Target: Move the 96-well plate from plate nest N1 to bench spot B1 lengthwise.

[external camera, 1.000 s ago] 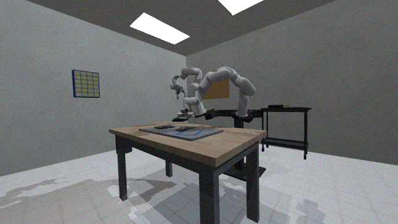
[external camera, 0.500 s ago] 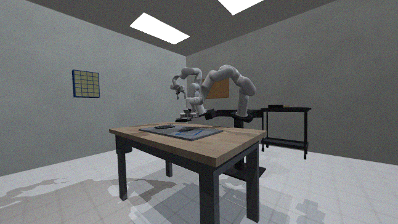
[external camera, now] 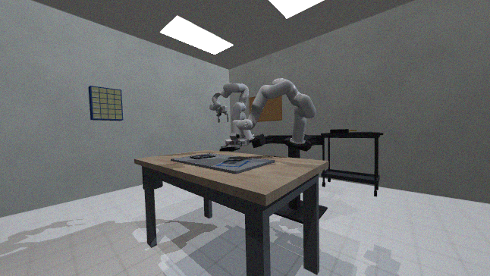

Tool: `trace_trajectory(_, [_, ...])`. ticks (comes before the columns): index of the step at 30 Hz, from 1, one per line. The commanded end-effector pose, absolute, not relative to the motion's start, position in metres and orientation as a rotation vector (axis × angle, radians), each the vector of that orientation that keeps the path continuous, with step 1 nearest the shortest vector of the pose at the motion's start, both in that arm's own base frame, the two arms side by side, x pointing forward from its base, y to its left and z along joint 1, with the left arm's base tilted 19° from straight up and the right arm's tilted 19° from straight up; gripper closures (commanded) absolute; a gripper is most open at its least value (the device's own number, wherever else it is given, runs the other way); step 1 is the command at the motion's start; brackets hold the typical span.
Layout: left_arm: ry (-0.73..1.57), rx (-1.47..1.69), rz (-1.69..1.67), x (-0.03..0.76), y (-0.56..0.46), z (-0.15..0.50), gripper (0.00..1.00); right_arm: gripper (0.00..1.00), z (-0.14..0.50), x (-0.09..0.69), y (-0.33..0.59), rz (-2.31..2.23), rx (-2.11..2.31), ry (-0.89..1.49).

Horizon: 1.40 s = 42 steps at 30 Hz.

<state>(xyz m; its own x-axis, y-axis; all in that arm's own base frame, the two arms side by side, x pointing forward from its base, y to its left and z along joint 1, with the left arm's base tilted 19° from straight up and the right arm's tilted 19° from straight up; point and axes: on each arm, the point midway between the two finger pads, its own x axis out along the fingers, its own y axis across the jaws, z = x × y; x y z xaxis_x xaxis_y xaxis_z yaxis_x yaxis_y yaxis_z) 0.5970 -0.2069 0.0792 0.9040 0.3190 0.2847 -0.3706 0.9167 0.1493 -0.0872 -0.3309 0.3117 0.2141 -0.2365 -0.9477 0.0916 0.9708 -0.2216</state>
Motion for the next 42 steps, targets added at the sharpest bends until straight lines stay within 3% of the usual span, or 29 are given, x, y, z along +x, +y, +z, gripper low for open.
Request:
trace_trajectory(1, [-0.262, 0.200, 0.358, 0.599, -0.194, 0.084, 1.00, 0.00, 0.313, -0.087, -0.331, -0.231, -0.129, 1.336])
trace_trajectory(42, [-0.262, 0.200, 0.358, 0.601, -0.174, 0.089, 1.00, 0.00, 0.313, -0.087, -0.331, -0.231, -0.129, 1.336])
